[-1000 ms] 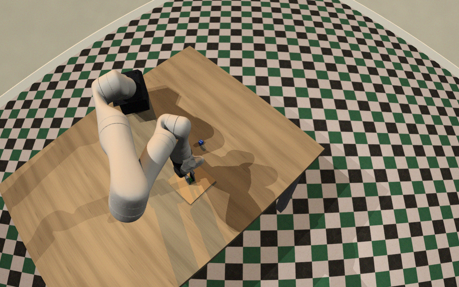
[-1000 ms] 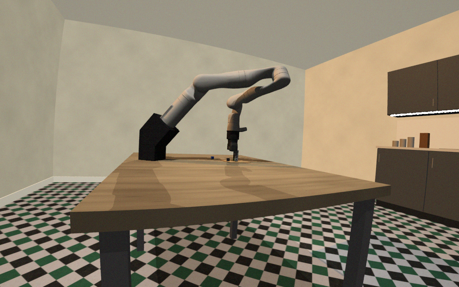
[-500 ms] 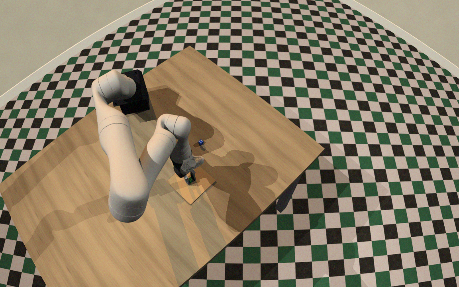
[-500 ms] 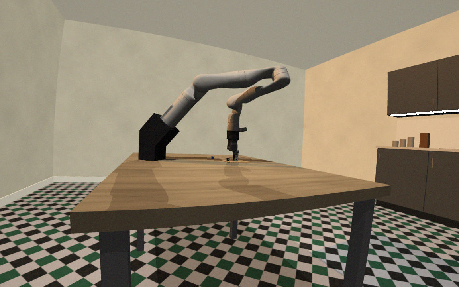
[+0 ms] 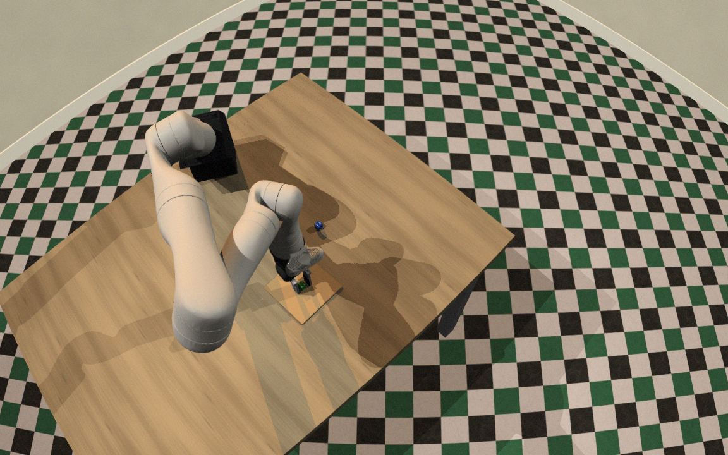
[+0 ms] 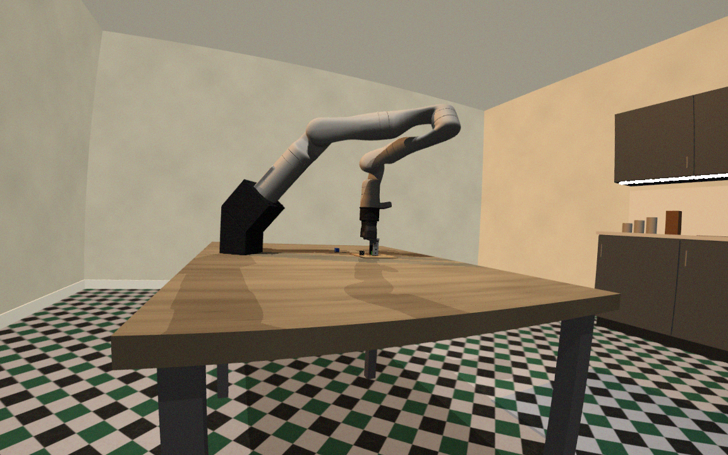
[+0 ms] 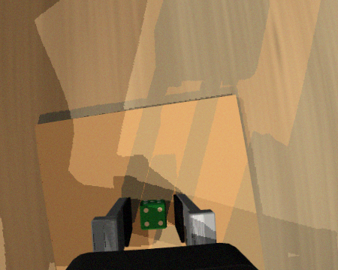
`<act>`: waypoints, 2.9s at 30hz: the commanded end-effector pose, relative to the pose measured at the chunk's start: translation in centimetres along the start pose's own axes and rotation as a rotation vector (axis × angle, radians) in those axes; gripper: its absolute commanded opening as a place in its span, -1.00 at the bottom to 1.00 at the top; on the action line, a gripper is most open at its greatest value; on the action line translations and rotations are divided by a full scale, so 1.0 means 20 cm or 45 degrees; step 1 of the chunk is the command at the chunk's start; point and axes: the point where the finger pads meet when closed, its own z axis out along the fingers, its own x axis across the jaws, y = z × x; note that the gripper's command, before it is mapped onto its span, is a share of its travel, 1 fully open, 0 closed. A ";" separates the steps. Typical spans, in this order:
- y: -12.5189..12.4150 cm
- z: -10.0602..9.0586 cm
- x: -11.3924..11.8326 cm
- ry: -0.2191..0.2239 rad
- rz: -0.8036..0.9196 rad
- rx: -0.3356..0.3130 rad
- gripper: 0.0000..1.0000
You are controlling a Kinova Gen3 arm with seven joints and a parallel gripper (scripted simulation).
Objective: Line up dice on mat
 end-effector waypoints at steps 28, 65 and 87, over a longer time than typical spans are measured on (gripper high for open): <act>0.00 -0.36 0.00 0.000 0.000 0.001 0.27; 0.00 -0.45 0.00 0.000 0.000 0.001 1.00; 0.32 -0.36 -0.47 -0.018 -0.093 -0.055 1.00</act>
